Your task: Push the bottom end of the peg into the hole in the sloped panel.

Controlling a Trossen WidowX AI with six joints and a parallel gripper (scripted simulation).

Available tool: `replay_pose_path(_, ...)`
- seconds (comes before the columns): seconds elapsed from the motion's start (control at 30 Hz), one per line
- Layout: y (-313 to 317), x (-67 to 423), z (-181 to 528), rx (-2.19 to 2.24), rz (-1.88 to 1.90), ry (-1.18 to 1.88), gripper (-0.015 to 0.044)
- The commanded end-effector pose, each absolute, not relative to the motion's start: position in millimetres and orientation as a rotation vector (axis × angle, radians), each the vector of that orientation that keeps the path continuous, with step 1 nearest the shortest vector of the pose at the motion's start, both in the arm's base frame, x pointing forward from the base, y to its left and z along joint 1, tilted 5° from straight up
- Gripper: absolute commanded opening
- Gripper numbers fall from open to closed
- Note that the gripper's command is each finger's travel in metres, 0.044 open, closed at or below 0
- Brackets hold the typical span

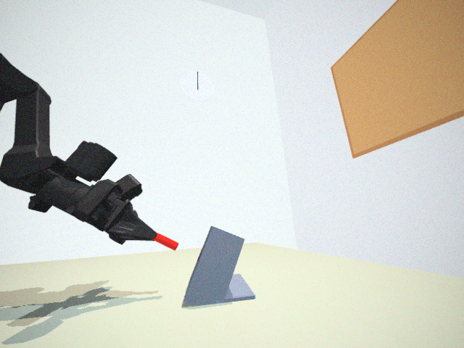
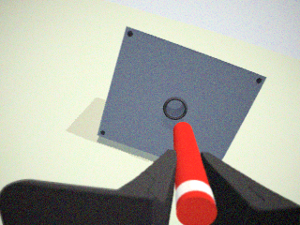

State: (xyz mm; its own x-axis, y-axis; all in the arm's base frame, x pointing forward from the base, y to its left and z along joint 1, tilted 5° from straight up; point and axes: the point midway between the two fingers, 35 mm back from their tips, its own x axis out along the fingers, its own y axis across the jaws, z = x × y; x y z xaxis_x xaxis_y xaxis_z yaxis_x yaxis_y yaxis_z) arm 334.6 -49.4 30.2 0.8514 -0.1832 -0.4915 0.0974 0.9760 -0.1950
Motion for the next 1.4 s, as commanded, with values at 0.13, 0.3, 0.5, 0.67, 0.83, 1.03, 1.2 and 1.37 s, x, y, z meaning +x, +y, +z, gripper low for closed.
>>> replay_pose_path(0.13, -48.6, 338.8, 28.9, -0.154, -0.147, 0.513, 0.0)
replay_pose_path(0.3, -48.5, 339.9, 28.2, -0.152, -0.147, 0.507, 0.0)
replay_pose_path(0.5, -48.4, 341.8, 26.8, -0.154, -0.145, 0.497, 0.0)
replay_pose_path(0.67, -48.2, 343.3, 25.4, -0.157, -0.144, 0.488, 0.0)
replay_pose_path(0.83, -48.1, 344.7, 23.9, -0.159, -0.142, 0.479, 0.0)
replay_pose_path(1.03, -48.5, 347.0, 22.1, -0.16, -0.142, 0.473, 0.0)
replay_pose_path(1.2, -49.6, 352.1, 18.5, -0.159, -0.141, 0.467, 0.0)
replay_pose_path(1.37, -50.8, 358.0, 14.3, -0.159, -0.141, 0.464, 0.0)
